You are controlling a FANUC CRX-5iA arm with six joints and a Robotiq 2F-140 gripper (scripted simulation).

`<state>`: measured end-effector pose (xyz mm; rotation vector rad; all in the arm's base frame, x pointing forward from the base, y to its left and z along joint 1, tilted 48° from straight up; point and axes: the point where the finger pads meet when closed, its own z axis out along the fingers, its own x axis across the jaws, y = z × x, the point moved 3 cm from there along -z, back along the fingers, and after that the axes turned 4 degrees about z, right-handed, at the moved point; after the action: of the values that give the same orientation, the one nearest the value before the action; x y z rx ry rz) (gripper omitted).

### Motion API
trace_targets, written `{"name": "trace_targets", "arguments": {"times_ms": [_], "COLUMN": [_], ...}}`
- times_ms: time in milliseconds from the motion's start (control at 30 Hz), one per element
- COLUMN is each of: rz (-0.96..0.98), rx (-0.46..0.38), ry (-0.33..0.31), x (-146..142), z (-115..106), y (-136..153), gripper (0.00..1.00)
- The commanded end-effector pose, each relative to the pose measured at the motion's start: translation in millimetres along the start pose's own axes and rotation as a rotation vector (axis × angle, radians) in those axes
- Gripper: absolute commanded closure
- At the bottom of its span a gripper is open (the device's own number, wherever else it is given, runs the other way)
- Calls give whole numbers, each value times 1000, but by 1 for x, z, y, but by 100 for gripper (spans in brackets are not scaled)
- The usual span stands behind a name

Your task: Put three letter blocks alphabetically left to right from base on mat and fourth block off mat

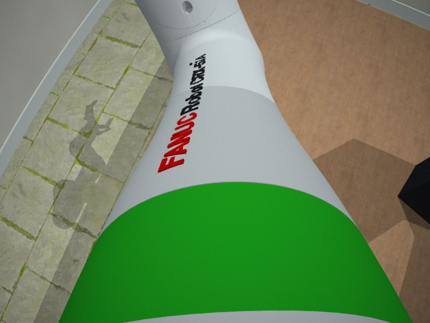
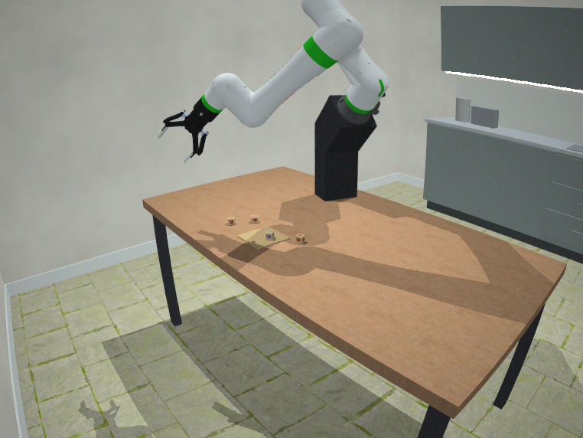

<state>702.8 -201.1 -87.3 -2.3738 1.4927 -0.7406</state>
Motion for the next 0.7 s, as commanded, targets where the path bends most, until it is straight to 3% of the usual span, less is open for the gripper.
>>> {"name": "trace_targets", "arguments": {"times_ms": [0,200,233,367,400,600,667], "rz": [-2,-2,-25,-25,-43,-43,-66], "rx": [0,0,30,30,60,60,121], "ry": [-15,-15,-63,-63,-113,-113,-216], "x": [0,0,-19,-19,-40,-40,-84], "z": [1,1,14,14,24,24,37], "y": [1,1,11,11,21,21,41], "gripper": [0,0,0,0,0,0,0]}}
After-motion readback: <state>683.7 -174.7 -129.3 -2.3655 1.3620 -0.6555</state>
